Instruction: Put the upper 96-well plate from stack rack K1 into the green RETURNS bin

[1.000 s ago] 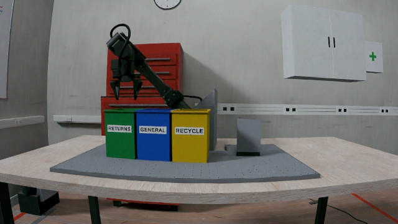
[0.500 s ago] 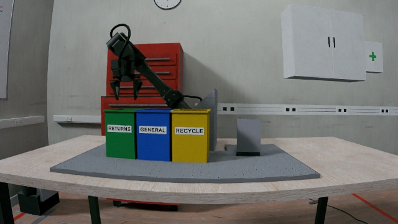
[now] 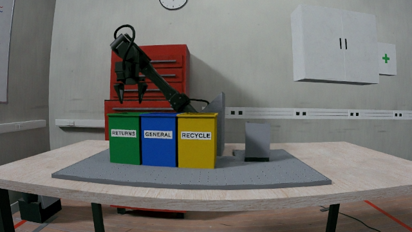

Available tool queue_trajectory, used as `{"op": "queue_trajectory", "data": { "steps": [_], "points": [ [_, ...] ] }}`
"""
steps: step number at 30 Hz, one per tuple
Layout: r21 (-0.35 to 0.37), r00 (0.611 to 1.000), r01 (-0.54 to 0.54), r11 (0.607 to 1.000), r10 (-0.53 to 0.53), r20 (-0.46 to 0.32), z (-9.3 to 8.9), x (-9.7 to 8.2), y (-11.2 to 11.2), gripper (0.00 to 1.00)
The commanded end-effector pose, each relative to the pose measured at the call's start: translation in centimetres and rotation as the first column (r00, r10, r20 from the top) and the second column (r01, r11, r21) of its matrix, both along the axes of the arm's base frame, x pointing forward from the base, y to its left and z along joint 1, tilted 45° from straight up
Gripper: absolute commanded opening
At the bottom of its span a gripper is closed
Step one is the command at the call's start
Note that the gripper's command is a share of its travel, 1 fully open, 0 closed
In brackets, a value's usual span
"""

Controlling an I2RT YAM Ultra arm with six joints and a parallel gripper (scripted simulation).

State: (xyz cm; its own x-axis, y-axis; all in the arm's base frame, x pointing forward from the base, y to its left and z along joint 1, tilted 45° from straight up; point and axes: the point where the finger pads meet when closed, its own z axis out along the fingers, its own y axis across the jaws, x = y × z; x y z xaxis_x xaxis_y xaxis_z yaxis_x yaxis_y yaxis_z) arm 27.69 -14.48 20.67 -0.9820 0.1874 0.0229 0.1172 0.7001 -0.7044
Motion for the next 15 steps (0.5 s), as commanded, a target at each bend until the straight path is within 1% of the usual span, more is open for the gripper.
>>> {"op": "queue_trajectory", "data": {
  "steps": [1,2,4,6,8,10,15],
  "points": [
    [0.002,0.999,-0.025,1.000,0.025,0.037,0.9,0.9,1.0,0.82],
    [0.002,0.999,-0.025,1.000,0.025,0.037,0.9,0.9,1.0,0.82],
    [0.008,1.000,-0.024,1.000,0.024,-0.005,-0.4,0.0,1.6,0.82],
    [0.008,1.000,-0.024,1.000,0.024,-0.005,-0.4,0.0,1.6,0.82],
    [0.008,1.000,-0.024,1.000,0.024,-0.004,-0.9,-0.1,2.0,0.82],
    [0.007,1.000,-0.024,1.000,0.024,0.010,-1.5,0.2,2.5,0.82],
    [0.007,1.000,-0.024,1.000,0.024,-0.005,-3.0,0.1,3.7,0.82]
  ]
}}
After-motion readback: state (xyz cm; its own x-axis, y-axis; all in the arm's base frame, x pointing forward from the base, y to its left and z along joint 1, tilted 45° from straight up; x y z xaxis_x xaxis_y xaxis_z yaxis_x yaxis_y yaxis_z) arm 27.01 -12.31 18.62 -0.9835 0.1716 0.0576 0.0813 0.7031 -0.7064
